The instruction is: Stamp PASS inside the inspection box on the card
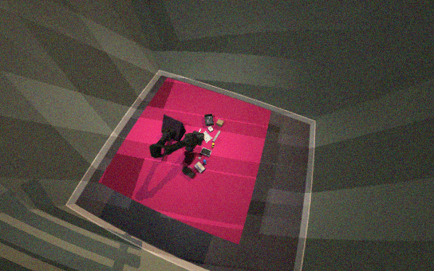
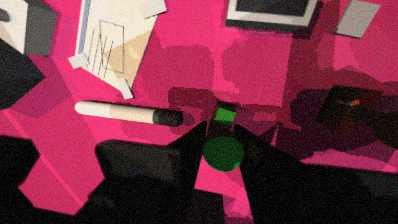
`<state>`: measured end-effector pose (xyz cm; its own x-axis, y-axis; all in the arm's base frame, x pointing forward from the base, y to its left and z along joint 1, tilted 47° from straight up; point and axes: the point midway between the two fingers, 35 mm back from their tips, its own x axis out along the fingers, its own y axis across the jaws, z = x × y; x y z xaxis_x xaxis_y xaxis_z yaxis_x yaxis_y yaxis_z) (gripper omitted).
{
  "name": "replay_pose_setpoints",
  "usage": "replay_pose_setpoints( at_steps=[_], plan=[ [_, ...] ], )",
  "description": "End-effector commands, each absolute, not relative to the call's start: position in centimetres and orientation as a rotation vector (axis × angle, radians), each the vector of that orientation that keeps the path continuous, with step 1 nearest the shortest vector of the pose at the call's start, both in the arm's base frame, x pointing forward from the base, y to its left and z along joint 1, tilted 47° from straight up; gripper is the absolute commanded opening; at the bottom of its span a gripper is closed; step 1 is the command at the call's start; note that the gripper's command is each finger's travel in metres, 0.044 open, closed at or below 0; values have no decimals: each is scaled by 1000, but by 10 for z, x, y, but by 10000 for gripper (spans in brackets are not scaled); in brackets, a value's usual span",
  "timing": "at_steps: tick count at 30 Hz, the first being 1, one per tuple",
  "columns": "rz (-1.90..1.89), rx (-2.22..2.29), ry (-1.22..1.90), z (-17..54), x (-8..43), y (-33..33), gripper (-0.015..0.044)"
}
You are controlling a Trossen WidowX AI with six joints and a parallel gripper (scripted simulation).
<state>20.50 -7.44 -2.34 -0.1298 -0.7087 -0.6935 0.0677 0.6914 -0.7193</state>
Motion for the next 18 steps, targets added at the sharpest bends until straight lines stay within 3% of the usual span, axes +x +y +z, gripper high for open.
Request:
replay_pose_setpoints(
  at_steps=[1, 18],
  plan=[
    [-725, -530, 1570, -22, 207, -72, 0],
    [-722, -528, 1569, -17, 209, -67, 0]
  ],
)
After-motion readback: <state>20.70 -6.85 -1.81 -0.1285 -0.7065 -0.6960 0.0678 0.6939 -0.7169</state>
